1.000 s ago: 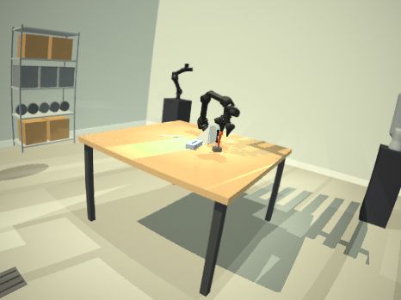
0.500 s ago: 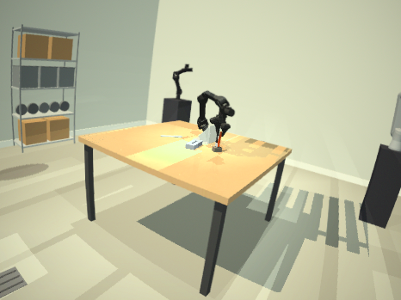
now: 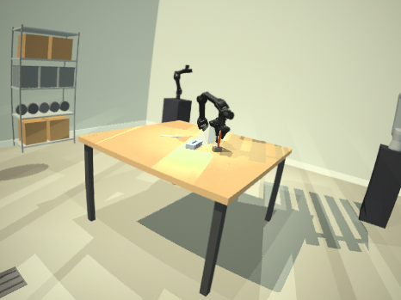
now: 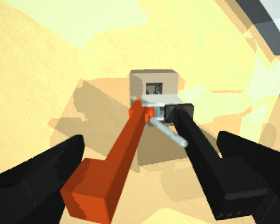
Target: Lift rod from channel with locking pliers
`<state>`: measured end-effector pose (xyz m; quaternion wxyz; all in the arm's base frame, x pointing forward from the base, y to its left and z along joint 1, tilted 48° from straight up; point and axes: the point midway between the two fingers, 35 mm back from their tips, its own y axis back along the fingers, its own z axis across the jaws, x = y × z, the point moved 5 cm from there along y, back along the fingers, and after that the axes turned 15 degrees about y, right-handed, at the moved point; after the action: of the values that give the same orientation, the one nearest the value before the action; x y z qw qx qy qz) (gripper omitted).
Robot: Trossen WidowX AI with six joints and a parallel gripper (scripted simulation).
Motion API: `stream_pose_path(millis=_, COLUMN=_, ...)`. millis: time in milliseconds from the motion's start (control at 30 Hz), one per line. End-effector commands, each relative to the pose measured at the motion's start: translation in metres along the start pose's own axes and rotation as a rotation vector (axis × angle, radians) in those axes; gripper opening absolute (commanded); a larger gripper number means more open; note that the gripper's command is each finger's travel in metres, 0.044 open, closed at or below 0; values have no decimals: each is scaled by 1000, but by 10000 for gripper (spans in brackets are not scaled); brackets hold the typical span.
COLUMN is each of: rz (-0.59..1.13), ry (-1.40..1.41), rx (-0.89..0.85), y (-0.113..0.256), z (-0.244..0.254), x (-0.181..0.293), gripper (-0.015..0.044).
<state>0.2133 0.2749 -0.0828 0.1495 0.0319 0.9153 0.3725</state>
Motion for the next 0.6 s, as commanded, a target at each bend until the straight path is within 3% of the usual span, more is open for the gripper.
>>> stream_pose_path(millis=0, rz=-2, ry=4, rx=1, y=-6, z=-1, x=-1, gripper=440)
stream_pose_path(millis=567, rz=-2, ry=4, rx=1, y=-7, z=-1, x=-1, gripper=420)
